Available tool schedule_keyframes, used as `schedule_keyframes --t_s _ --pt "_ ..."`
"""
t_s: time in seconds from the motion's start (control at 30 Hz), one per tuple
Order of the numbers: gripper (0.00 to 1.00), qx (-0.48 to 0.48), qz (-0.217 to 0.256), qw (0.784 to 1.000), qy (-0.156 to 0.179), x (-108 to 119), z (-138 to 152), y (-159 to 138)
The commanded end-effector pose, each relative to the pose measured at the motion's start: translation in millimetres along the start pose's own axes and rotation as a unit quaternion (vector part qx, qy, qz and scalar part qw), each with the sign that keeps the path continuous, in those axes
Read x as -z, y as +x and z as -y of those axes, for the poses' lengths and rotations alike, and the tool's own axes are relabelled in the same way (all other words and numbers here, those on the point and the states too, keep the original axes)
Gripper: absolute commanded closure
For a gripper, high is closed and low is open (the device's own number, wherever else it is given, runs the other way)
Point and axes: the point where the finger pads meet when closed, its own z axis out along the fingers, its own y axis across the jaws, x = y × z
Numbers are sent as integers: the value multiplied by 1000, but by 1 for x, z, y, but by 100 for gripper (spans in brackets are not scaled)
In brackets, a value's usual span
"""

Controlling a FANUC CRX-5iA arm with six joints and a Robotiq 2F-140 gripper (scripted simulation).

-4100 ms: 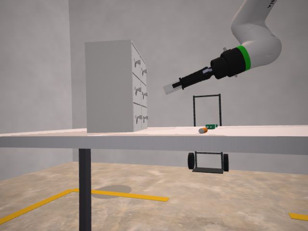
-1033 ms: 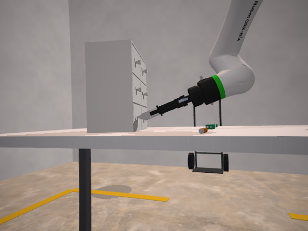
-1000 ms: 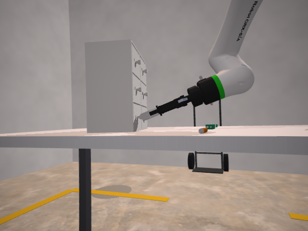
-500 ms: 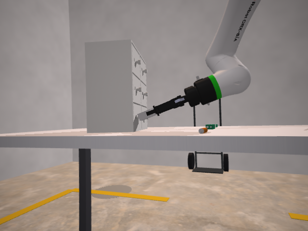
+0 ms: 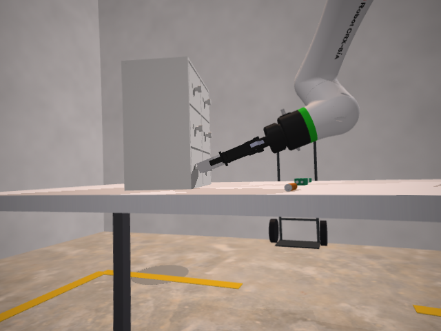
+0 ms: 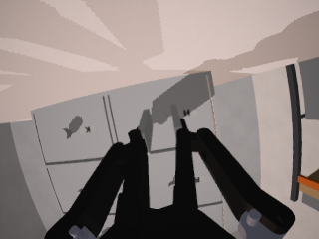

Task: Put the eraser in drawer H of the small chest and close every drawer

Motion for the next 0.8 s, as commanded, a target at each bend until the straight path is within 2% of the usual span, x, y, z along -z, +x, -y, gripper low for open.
schedule_keyframes --t_s 0.0,0.1,0.13,0.77 --pt "80 0 0 1000 0 0 0 0" --pt "80 0 0 1000 0 0 0 0" --pt "92 0 0 1000 0 0 0 0" --pt "92 0 0 1000 0 0 0 0"
